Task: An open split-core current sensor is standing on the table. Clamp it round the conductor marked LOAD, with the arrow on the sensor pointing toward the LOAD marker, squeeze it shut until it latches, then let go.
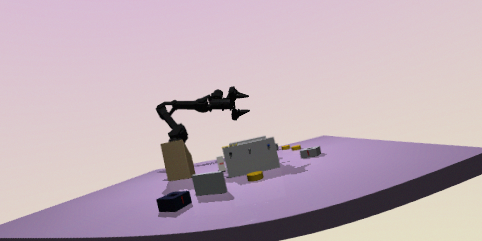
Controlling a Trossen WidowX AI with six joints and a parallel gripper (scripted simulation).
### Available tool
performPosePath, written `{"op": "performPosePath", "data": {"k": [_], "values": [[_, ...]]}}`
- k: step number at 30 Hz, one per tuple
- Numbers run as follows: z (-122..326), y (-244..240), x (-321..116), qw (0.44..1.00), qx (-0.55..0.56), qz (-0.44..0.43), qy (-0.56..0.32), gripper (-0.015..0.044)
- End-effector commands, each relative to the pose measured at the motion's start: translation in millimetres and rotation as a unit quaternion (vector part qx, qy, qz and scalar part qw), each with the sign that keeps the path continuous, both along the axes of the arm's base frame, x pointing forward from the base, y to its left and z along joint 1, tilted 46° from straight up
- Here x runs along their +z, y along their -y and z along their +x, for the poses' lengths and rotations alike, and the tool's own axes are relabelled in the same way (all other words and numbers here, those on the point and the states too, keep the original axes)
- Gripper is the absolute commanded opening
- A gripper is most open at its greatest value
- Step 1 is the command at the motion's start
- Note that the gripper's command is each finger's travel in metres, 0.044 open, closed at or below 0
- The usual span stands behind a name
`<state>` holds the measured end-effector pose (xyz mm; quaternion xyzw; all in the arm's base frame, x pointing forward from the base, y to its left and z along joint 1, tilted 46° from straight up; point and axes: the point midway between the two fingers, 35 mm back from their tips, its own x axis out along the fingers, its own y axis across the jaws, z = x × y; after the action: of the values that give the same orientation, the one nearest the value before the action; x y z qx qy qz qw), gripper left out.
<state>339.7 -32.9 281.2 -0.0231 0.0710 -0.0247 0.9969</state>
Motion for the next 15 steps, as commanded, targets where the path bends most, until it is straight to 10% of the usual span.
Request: {"op": "performPosePath", "data": {"k": [1, 15], "values": [[11.5, 27.8, -43.9, 0.996, -0.015, 0.000, -0.086, 0.0440], [-43.5, 150.4, -236.4, 0.873, -0.080, 0.250, -0.411, 0.0440]]}}
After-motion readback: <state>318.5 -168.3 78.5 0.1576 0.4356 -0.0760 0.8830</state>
